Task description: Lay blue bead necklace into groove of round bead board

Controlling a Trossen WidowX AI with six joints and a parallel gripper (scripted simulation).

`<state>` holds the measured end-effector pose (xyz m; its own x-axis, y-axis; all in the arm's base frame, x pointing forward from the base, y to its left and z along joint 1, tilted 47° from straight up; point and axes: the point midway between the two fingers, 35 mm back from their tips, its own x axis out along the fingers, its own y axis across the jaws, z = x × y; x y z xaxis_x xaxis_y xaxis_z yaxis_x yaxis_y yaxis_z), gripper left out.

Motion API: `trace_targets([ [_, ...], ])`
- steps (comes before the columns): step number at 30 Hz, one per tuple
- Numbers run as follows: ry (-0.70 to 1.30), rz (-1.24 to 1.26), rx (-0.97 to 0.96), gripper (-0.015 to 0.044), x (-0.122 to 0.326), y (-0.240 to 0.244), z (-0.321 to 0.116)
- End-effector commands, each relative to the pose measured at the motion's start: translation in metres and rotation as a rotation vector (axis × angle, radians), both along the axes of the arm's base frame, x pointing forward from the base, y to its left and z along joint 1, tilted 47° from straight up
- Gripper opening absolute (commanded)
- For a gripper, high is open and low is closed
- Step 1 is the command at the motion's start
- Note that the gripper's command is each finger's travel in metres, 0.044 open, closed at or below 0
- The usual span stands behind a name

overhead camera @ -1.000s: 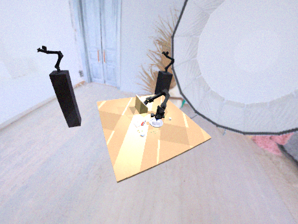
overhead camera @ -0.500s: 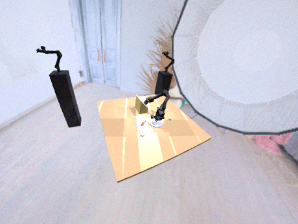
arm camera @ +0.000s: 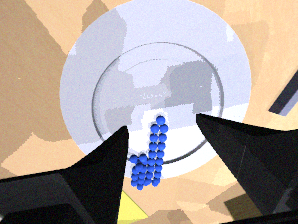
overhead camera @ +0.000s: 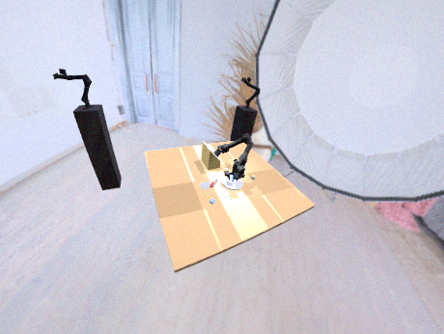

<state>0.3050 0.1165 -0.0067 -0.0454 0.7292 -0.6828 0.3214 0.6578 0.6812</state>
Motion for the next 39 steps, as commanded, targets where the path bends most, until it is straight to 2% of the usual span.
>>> trace_targets([
  [1, -0.002, -0.002, 0.000, 0.0440, 0.001, -0.007, 0.006],
  [30, 0.000, -0.003, 0.000, 0.0440, 0.000, -0.014, 0.011],
  [34, 0.110, -0.106, -0.007, 0.0335, 0.002, -0.022, 0.020],
  [39, 0.120, -0.115, -0.008, 0.0204, 0.002, -0.023, 0.020],
])
